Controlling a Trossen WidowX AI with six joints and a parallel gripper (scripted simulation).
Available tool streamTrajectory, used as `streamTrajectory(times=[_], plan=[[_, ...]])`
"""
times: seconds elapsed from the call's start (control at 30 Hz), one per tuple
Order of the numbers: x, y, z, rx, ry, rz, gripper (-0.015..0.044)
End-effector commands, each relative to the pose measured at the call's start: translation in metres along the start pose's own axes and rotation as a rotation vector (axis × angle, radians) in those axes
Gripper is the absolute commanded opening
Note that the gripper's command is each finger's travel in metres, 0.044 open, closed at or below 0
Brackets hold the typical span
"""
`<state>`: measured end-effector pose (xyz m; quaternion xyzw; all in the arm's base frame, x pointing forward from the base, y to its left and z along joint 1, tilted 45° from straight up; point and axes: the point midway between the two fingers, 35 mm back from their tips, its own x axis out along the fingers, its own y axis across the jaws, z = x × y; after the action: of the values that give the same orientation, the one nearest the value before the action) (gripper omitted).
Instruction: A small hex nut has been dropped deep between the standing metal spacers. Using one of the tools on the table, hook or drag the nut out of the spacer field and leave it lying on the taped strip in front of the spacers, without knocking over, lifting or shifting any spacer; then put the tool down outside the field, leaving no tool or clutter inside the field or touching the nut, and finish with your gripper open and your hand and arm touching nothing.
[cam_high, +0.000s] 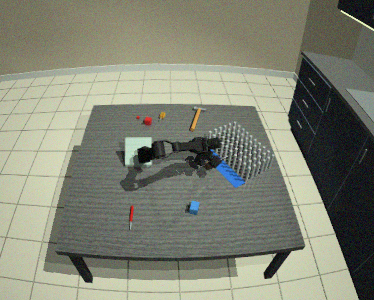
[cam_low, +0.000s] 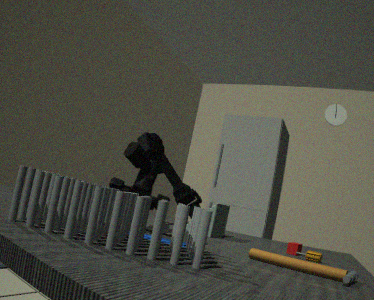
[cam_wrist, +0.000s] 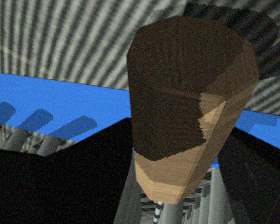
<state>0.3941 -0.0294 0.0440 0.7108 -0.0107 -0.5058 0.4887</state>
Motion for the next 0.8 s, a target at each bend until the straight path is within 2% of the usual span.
streamTrajectory(times=[0.0, 0.77], plan=[[-0.001, 0.002, -0.005, 0.007, 0.01, 0.006, 0.0], [0.016, -0.003, 0.005, 0.0, 0.01, 0.003, 0.0]])
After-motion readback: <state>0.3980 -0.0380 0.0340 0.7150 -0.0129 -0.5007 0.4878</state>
